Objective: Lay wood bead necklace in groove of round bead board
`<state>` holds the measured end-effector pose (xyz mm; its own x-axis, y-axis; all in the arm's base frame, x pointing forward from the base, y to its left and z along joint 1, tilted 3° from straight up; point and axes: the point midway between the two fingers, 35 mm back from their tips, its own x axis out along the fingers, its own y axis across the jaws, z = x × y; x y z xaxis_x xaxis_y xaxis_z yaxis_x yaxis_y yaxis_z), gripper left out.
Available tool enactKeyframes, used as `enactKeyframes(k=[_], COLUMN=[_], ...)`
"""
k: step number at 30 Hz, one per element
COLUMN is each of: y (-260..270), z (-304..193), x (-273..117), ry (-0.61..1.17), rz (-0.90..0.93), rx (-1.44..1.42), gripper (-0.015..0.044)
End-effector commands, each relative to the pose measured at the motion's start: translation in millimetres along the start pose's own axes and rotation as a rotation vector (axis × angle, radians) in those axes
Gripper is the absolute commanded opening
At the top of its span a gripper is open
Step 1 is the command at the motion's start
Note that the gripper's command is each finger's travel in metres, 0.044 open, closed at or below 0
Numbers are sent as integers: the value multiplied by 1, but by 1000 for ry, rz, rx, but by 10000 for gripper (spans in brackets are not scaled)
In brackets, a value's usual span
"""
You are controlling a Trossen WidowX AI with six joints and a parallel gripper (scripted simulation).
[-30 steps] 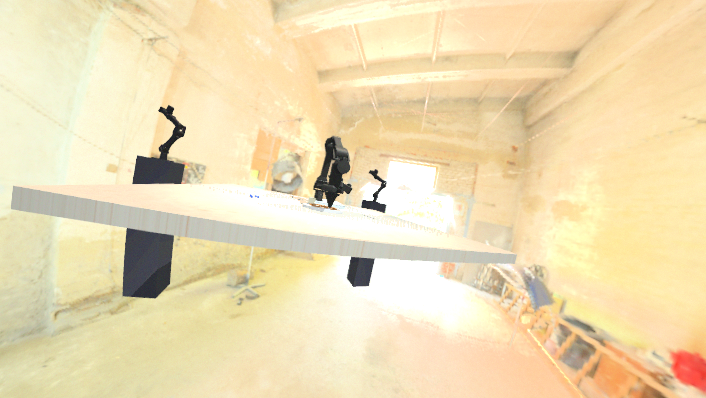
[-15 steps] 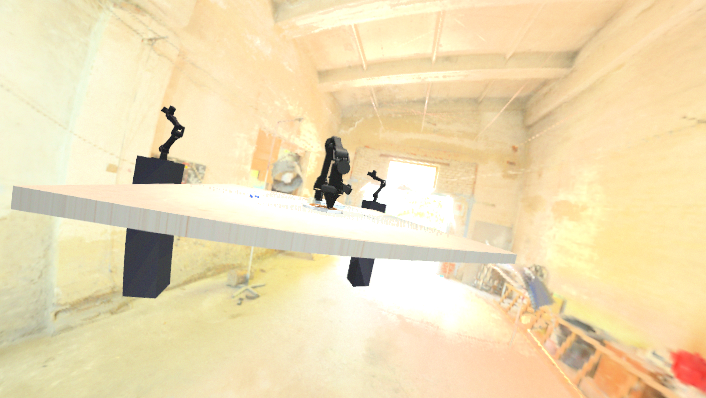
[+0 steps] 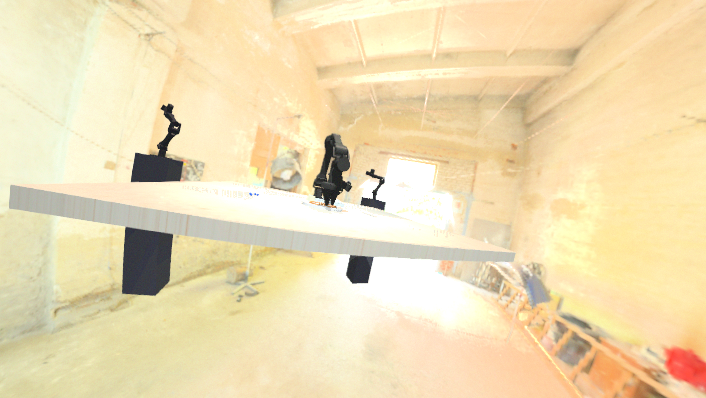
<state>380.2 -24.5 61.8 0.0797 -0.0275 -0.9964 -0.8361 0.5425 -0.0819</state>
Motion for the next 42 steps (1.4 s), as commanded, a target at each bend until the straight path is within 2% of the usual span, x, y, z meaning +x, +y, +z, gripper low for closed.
enactKeyframes(k=[1, 11, 18, 23, 28, 31, 42], y=[-1, -1, -1, -1, -1, -3, -2], z=[0, 0, -12, -12, -12, -11, -11], x=[-1, -1, -32, -32, -17, -26, -10], ry=[2, 2, 2, 2, 2, -4, -1], rz=[-4, -4, -4, -4, -4, -12, -8], rx=[-4, -4, 54, 56, 56, 50, 53], gripper=[440, 440, 256, 125, 120, 120, 120])
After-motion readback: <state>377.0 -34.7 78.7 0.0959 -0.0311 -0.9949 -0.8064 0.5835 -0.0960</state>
